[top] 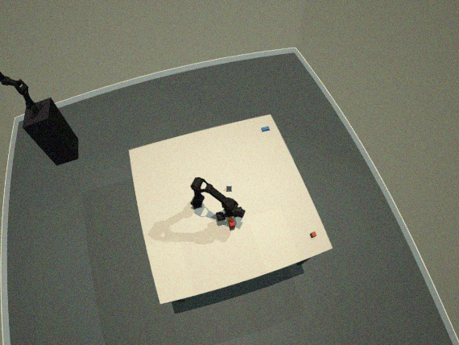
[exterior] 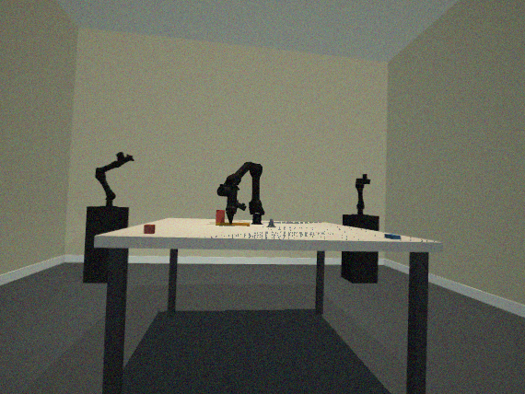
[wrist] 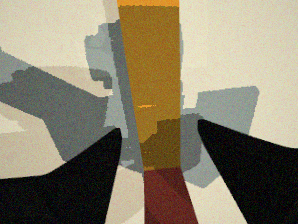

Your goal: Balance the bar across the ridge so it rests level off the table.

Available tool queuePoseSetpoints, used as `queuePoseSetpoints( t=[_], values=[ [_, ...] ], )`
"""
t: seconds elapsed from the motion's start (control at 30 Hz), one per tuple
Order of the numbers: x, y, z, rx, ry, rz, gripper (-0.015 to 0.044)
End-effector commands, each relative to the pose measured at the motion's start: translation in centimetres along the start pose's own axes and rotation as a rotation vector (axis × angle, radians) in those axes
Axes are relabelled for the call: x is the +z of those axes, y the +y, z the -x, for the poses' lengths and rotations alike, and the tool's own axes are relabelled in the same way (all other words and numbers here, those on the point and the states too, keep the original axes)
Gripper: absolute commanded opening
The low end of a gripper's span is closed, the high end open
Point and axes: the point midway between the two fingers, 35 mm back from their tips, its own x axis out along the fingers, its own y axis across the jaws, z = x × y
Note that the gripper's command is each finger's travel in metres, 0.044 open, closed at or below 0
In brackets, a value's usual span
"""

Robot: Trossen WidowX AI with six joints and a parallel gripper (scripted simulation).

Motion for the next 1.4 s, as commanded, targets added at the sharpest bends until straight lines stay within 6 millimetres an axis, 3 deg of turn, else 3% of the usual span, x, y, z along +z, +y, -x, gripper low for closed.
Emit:
queuePoseSetpoints(
  t=[0.0,0.37,0.6,0.83,0.93,1.37],
  values=[
    [0.1,0.1,-0.4,0.005,-0.01,0.003,0.0315],
    [0.1,0.1,-0.4,0.005,-0.01,0.003,0.0315],
    [0.1,0.1,-0.2,0.005,-0.004,0.0,0.0131],
    [0.1,0.1,-0.2,0.005,-0.004,0.0,0.0085],
    [0.0,0.0,0.1,0.005,-0.004,0.0,0.0006],
    [-0.2,-0.3,3.4,0.005,-0.006,0.001,0.0]
  ],
)
